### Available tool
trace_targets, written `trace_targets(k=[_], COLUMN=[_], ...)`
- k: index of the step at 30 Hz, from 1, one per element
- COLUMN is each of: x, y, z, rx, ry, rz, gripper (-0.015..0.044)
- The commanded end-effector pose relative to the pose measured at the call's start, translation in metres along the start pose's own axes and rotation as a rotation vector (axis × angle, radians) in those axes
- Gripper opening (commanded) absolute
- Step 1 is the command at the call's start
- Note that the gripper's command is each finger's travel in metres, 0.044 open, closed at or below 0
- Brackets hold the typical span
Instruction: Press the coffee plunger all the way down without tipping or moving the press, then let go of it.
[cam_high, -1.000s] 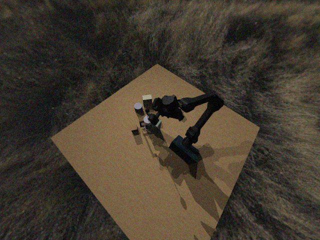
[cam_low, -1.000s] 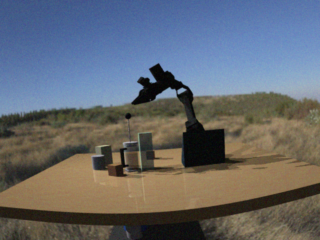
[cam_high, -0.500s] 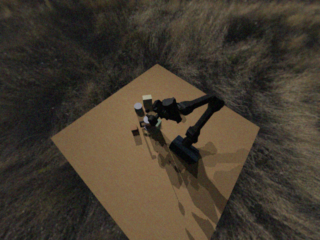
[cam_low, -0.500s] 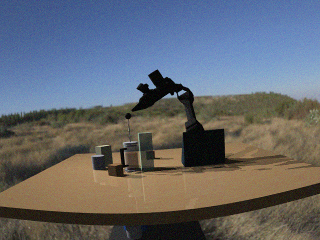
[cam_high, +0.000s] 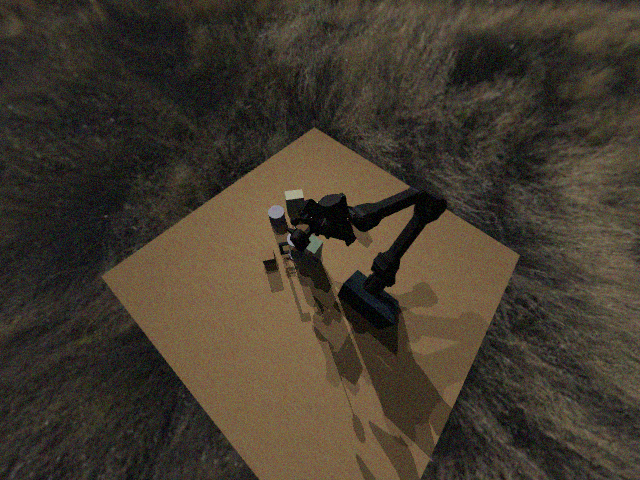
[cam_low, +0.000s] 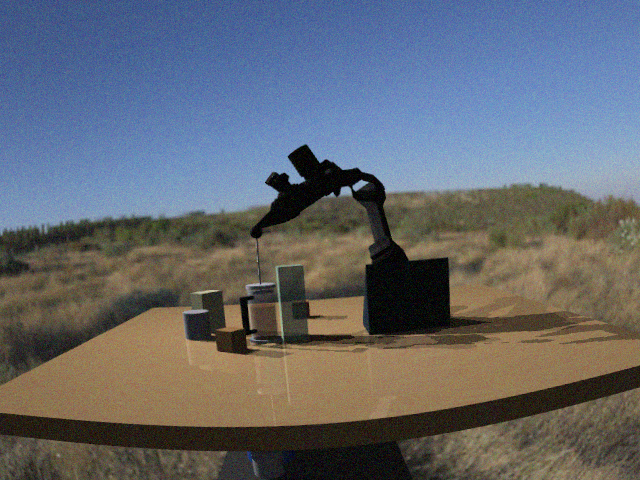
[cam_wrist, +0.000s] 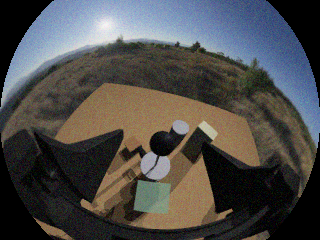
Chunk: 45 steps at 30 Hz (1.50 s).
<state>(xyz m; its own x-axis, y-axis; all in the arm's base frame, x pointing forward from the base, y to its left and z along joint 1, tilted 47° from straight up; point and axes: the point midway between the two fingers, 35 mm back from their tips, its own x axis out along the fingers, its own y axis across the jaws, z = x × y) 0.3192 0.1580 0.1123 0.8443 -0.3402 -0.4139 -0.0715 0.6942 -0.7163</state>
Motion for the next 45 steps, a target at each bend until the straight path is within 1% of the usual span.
trace_targets(k=[1, 5, 17, 30, 45], x=[0.009, 0.012, 0.012, 0.014, 0.029], y=[0.001, 0.001, 0.001, 0.001, 0.004], z=[-0.005, -0.005, -0.005, -0.006, -0.024], rx=[-0.014, -0.015, -0.015, -0.015, -0.013], ry=[0.005, 0.004, 0.004, 0.004, 0.008], rz=[0.002, 0.001, 0.001, 0.001, 0.004], gripper=[0.044, 0.044, 0.0125, 0.0119, 0.0119])
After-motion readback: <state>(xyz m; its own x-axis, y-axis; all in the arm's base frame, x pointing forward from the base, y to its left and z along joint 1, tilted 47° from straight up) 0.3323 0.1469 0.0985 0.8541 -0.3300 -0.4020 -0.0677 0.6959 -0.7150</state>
